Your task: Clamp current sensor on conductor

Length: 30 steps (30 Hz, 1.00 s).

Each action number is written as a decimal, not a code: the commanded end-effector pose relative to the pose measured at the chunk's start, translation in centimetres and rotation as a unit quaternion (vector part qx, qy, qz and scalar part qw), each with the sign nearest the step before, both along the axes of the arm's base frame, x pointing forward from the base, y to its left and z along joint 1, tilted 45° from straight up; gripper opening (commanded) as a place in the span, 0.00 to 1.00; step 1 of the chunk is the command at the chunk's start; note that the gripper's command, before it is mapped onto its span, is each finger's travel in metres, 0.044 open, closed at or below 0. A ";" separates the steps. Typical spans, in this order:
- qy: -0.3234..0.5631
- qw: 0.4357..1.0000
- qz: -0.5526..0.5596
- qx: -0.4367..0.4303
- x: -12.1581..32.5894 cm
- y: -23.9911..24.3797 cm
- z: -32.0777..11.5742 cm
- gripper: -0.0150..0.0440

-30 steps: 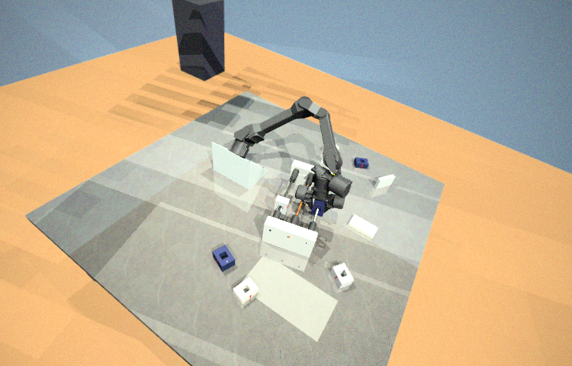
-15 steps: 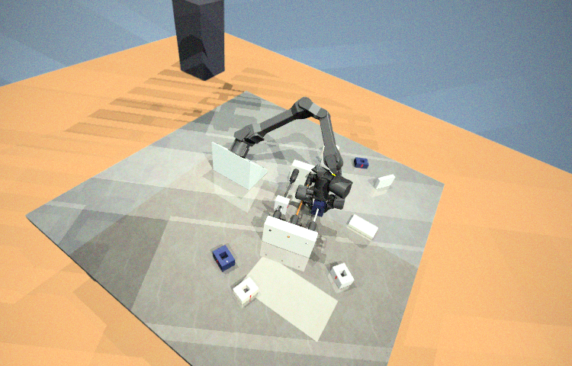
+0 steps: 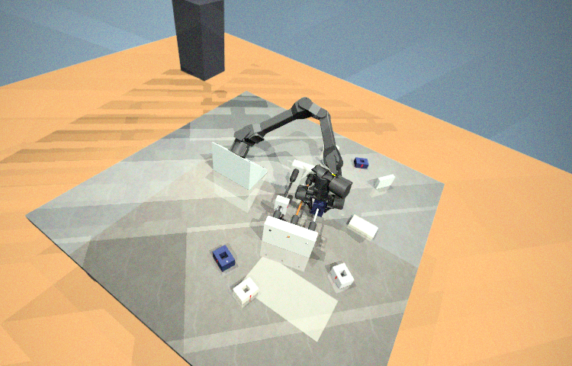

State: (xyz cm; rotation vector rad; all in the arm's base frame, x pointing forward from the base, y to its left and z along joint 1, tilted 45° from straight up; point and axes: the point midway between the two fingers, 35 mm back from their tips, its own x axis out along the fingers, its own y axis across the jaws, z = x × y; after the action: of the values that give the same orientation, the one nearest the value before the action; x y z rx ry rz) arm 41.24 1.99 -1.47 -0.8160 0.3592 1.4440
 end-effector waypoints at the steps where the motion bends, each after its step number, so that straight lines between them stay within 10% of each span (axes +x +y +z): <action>1: 0.000 1.000 0.000 0.000 0.0 0.0 0.0 0.70; 30: 0.000 1.000 0.000 0.000 0.0 0.0 0.0 0.61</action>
State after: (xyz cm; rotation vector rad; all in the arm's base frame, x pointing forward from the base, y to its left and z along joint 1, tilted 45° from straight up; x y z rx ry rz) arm 41.24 1.99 -1.47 -0.8160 0.3592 1.4440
